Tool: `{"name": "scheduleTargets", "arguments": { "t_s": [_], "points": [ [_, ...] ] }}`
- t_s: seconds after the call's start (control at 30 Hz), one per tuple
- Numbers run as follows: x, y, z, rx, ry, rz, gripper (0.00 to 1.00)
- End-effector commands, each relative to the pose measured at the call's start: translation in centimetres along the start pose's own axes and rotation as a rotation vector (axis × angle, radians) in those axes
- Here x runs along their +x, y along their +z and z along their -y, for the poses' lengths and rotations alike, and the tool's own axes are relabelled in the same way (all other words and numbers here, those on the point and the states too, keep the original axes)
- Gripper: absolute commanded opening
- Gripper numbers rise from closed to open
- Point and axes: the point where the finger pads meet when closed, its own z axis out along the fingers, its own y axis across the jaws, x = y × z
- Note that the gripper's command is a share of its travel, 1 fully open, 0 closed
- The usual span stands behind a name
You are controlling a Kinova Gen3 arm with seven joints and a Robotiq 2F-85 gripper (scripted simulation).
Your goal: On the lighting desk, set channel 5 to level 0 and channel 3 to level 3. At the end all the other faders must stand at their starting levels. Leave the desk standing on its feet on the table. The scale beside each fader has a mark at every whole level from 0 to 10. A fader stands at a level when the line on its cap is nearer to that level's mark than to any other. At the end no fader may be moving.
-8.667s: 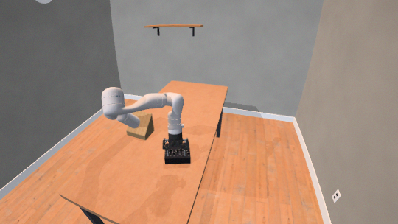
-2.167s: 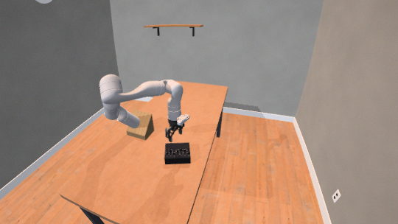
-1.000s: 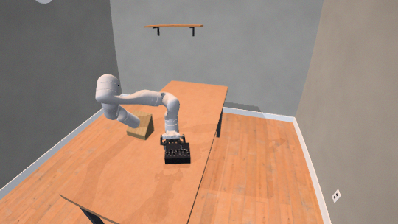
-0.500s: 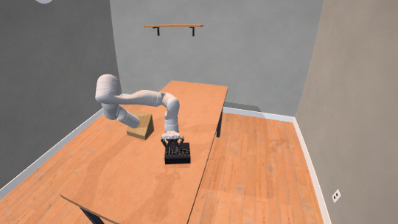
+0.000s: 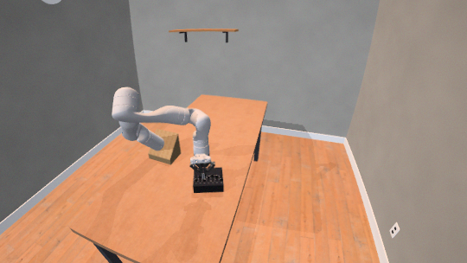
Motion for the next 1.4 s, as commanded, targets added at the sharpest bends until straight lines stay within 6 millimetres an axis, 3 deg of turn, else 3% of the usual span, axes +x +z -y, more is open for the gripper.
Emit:
{"name": "scheduleTargets", "arguments": {
  "t_s": [0.0,1.37],
  "points": [
    [0.1,-0.1,0.1,0.008,0.006,-0.005,0.0],
    [0.1,1.2,0.1,0.008,0.006,-0.005,0.0]
  ]
}}
